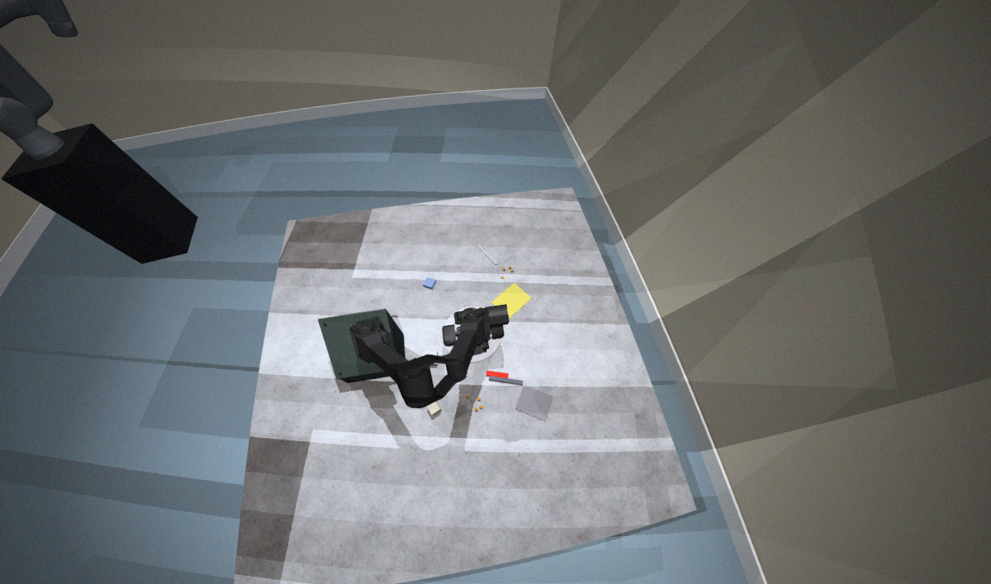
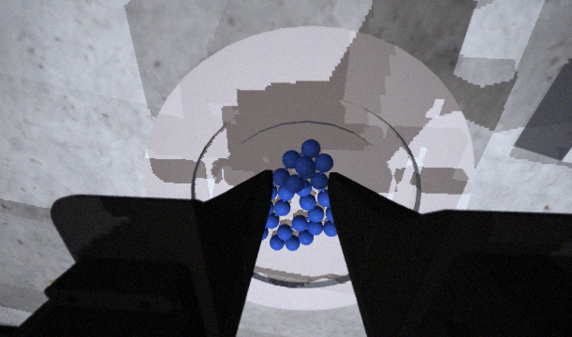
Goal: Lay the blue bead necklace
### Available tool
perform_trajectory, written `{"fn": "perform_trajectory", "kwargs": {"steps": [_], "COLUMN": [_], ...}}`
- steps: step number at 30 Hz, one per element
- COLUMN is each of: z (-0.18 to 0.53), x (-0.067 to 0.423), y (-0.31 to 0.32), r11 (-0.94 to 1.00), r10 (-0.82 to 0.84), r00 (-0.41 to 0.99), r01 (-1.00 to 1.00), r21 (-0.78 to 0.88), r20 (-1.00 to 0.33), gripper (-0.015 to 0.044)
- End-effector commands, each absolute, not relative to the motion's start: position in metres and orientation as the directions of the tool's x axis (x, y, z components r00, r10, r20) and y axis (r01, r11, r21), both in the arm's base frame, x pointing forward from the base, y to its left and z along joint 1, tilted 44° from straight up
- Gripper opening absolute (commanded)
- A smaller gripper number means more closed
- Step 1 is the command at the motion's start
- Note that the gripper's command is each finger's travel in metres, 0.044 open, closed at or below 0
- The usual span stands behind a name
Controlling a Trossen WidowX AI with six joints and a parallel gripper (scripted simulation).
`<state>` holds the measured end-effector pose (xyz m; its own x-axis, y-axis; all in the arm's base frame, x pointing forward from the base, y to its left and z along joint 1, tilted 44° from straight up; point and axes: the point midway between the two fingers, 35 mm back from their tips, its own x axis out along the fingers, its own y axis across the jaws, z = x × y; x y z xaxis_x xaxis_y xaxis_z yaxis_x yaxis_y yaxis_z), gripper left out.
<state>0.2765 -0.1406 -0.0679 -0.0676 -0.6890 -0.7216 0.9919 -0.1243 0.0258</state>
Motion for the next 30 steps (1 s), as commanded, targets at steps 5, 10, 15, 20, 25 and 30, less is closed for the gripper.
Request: {"fn": "perform_trajectory", "kwargs": {"steps": [5,10,15,20,25,30], "z": [-0.0676,-0.0676,-0.0673,-0.0596,-0.0593,-0.0594], "x": [0.2767,0.2767,0.2767,0.2766,0.2766,0.2813], "y": [-0.1406,-0.1406,-0.1402,-0.1321,-0.1318,-0.1320], "r11": [-0.124,-0.124,-0.124,-0.122,-0.122,-0.122], "r10": [-0.689,-0.689,-0.689,-0.692,-0.692,-0.692], "r00": [-0.067,-0.067,-0.067,-0.071,-0.071,-0.071], "r01": [0.992,0.992,0.992,0.992,0.992,0.992], "r21": [0.027,0.027,0.027,0.020,0.019,0.020], "r20": [-0.722,-0.722,-0.721,-0.718,-0.718,-0.718], "gripper": [0.0034,0.0000,0.0000,0.0000,0.0000,0.0000]}}
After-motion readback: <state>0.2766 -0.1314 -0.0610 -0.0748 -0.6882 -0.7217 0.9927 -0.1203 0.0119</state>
